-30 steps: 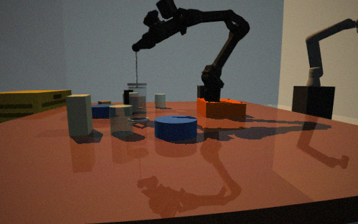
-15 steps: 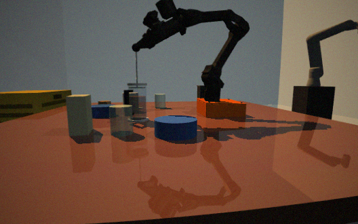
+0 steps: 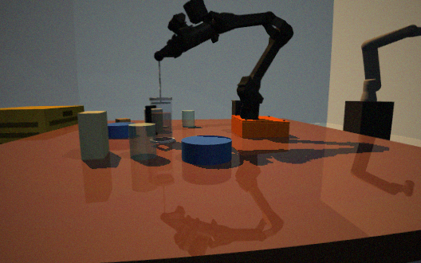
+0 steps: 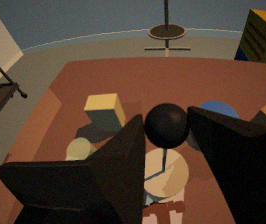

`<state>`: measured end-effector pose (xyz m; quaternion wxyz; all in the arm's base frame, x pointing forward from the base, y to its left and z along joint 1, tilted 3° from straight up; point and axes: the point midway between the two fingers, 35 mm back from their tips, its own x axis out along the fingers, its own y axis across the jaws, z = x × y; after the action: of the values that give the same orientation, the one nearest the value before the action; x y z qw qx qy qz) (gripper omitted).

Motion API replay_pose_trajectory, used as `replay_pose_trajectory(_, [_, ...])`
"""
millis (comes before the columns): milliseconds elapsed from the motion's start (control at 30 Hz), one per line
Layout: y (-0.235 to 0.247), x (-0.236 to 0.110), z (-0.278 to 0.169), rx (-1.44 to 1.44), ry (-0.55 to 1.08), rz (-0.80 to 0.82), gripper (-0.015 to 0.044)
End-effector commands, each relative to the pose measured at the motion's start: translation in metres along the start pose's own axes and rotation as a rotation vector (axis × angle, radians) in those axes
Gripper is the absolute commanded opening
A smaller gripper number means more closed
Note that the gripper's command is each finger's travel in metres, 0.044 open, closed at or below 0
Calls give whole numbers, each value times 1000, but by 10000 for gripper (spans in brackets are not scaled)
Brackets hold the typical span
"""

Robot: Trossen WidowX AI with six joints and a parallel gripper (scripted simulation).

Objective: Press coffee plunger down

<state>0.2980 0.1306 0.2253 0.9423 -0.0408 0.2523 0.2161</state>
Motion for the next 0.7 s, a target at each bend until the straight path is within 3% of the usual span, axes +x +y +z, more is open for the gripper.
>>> replay_pose_trajectory(0, [0, 8, -12, 5, 21, -3, 124])
replay_pose_trajectory(667, [0, 29, -38, 6, 21, -3, 124])
